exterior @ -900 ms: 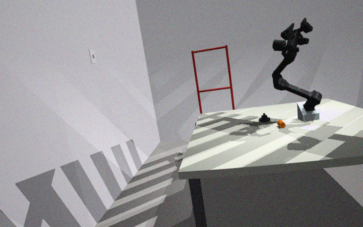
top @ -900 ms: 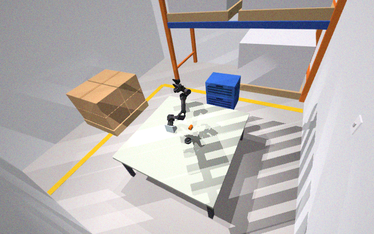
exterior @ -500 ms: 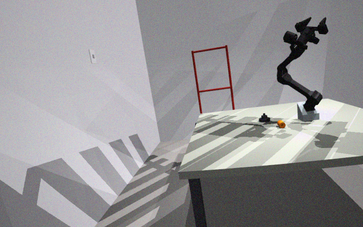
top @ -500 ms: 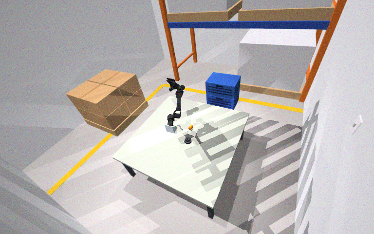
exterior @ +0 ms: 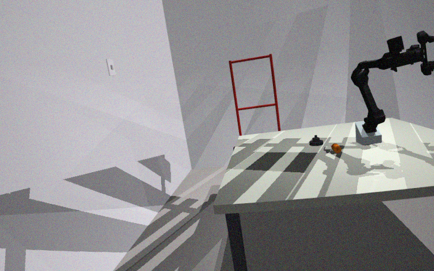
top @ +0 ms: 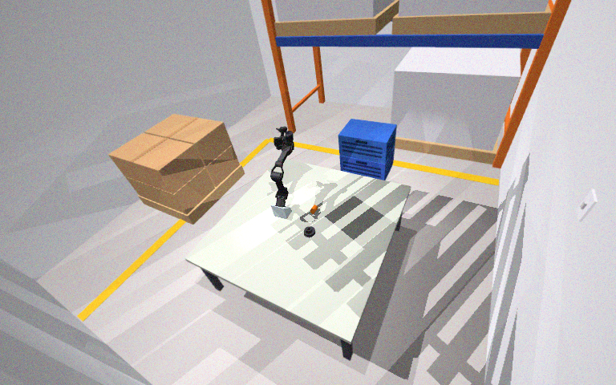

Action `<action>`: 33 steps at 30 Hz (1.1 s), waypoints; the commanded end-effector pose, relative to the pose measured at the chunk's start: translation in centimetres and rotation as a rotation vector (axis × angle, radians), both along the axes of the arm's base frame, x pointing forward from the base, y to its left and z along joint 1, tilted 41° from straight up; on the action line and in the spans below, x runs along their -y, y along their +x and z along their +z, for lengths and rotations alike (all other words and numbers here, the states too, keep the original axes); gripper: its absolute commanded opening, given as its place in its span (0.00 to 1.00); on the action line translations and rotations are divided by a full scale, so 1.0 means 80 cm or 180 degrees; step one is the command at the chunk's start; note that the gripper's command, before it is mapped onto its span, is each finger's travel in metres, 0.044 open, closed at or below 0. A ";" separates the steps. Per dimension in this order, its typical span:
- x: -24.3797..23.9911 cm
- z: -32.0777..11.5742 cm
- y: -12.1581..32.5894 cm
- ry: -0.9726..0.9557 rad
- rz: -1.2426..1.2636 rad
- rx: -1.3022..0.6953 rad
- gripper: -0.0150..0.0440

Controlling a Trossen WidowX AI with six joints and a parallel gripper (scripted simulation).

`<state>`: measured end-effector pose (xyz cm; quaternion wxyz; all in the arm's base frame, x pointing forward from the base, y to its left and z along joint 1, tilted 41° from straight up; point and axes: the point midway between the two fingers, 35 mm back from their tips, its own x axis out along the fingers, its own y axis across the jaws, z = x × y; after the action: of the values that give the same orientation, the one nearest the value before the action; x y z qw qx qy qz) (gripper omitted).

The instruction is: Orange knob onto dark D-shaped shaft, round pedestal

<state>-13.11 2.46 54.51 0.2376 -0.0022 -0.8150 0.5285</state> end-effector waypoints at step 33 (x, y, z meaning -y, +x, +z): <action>-0.125 -0.495 0.494 -0.3505 0.1238 -1.1765 1.00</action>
<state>25.69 16.31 18.15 -0.6571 -0.3943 -0.6114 -0.1976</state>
